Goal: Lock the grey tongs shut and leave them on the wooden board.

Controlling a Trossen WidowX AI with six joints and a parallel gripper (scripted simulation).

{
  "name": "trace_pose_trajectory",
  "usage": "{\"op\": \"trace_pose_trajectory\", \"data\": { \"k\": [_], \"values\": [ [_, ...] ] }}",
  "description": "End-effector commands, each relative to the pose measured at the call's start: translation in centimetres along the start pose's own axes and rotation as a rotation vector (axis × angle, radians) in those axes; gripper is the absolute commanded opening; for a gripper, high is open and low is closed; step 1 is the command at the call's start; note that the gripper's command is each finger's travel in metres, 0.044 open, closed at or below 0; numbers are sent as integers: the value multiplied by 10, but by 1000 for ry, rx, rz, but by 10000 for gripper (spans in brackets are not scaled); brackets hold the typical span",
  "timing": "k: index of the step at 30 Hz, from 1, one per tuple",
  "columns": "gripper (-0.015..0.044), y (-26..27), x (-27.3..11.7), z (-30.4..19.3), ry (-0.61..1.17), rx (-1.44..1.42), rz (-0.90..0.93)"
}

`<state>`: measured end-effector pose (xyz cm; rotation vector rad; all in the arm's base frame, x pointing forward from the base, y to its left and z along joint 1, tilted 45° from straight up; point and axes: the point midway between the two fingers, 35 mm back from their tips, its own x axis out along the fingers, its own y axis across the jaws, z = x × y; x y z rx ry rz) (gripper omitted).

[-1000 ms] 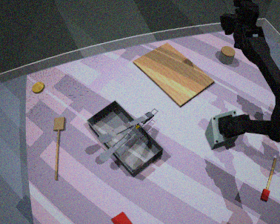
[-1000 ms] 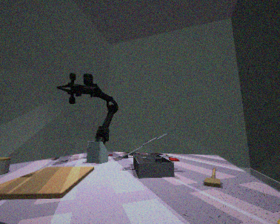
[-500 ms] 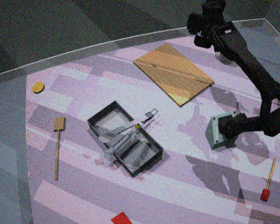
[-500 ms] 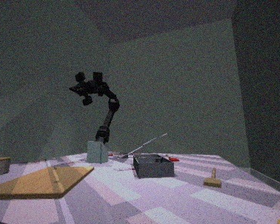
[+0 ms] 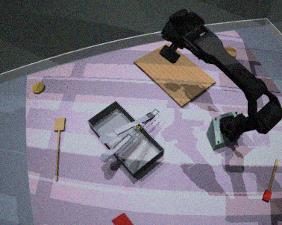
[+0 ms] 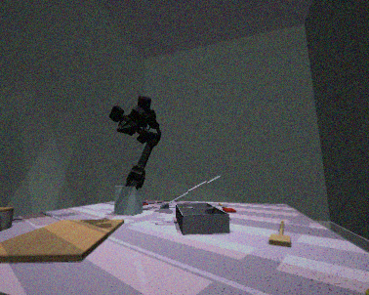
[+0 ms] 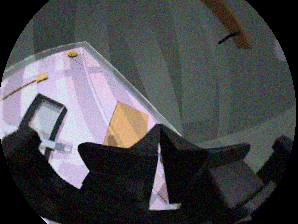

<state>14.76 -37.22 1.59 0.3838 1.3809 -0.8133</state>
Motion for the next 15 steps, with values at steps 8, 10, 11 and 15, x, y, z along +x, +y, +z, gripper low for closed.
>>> {"op": "trace_pose_trajectory", "data": {
  "k": [8, 10, 11, 15],
  "values": [
    [-150, 133, -1, 5, 274, 567, 301],
    [-150, 148, -3, 4, 324, 632, 318],
    [-150, 156, -5, 3, 353, 670, 325],
    [-150, 187, -12, -3, 477, 821, 338]
  ]
}}
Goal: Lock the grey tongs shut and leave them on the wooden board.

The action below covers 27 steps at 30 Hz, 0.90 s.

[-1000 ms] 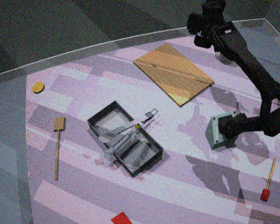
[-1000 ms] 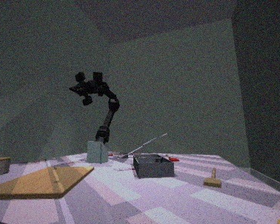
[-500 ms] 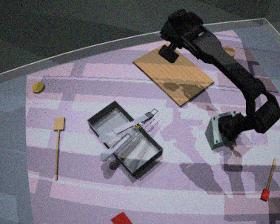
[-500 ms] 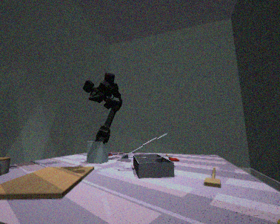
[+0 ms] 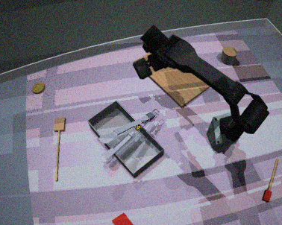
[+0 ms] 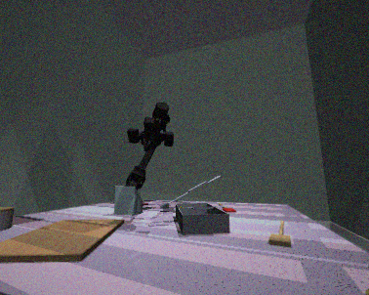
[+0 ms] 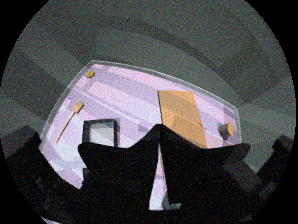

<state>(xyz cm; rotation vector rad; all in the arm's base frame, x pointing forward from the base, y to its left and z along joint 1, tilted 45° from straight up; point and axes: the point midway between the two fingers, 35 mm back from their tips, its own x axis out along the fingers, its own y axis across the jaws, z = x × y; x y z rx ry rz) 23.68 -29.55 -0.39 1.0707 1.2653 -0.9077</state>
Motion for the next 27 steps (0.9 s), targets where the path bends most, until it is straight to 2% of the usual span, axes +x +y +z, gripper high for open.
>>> {"op": "trace_pose_trajectory", "data": {
  "k": [1, 11, 21, 27],
  "values": [
    [-150, 58, 16, -47, 247, 374, 33],
    [-150, 110, 19, -103, 498, 796, -84],
    [-150, 153, 14, -161, 686, 1222, -354],
    [-150, 156, 14, -165, 696, 1255, -381]
  ]
}}
